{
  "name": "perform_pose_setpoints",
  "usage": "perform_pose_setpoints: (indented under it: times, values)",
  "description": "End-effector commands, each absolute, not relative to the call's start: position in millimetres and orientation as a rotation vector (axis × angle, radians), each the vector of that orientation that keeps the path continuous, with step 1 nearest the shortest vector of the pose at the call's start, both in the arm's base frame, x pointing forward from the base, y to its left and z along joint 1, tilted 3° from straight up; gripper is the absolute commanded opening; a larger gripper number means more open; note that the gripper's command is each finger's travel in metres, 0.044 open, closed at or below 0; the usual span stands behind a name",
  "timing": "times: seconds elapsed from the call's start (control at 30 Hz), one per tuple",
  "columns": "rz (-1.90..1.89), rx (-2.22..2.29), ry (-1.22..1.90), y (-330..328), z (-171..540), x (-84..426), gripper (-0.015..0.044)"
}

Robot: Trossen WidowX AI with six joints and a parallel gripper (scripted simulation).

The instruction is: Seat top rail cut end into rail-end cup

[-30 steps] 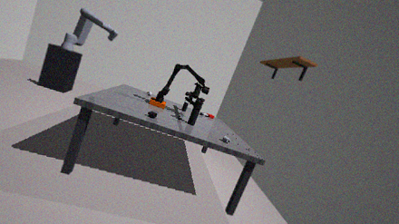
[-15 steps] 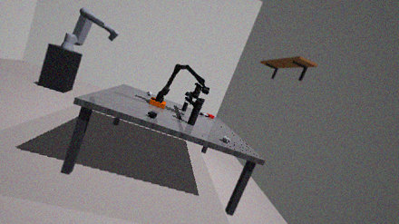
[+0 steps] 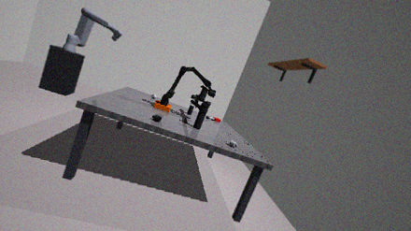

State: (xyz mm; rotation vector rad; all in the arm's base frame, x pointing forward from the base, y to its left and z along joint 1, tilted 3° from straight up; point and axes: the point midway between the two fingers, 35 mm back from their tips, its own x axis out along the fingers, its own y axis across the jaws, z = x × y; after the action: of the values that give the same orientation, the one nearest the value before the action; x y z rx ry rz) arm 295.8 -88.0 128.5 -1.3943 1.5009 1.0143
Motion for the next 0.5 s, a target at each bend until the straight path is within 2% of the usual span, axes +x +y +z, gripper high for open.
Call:
perform_pose_setpoints:
  times: [0.0,0.47]
  values:
    - [1.014,-1.395,1.501,-88.1,128.6,295.8,0.0000]
    - [1.013,-1.395,1.501,-94.8,130.3,296.0,0.0000]
